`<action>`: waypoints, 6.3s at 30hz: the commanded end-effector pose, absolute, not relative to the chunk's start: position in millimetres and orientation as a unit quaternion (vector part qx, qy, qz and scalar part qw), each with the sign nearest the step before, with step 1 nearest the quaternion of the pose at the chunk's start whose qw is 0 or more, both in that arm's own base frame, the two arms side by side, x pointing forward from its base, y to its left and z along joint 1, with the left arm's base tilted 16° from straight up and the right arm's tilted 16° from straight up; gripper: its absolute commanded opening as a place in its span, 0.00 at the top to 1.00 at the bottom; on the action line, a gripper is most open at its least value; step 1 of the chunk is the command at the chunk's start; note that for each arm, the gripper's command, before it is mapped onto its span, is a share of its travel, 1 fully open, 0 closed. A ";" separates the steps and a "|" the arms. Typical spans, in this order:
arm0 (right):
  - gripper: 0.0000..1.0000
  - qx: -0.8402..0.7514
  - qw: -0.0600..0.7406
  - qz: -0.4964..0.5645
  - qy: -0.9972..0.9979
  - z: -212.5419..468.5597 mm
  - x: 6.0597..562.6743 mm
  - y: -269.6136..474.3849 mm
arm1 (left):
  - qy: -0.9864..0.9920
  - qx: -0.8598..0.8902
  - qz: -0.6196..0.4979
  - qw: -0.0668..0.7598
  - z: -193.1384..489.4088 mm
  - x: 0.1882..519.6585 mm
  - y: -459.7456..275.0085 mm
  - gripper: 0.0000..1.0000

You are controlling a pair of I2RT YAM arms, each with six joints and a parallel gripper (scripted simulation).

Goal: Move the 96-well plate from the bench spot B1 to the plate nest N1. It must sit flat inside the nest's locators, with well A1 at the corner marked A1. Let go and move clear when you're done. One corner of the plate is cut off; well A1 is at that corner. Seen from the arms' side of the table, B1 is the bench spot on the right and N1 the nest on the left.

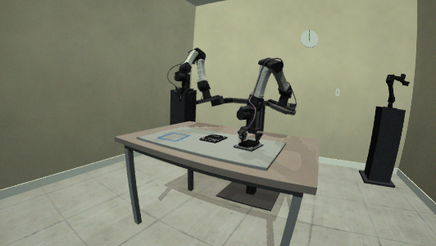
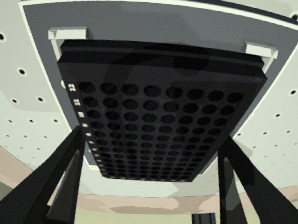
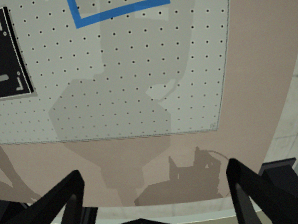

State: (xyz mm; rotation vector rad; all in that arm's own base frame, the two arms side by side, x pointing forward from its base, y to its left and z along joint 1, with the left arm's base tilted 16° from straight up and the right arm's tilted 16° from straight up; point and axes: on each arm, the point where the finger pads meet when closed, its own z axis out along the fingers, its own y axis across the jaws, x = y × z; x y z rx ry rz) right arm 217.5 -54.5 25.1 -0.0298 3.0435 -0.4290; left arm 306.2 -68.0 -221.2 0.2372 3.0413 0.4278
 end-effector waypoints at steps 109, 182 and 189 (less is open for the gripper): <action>0.00 -0.010 0.054 -0.134 0.989 35.1 228.8 -52.8 | 0.987 0.078 0.140 0.026 -134.9 292.9 -91.1 0.00; 0.00 -0.010 0.054 -0.134 0.989 35.1 228.8 -52.8 | 0.990 0.012 0.133 0.042 -90.6 267.4 -89.0 0.00; 0.00 -0.010 0.054 -0.134 0.989 35.1 228.8 -52.8 | 0.990 0.012 0.133 0.041 -71.2 252.6 -85.2 0.00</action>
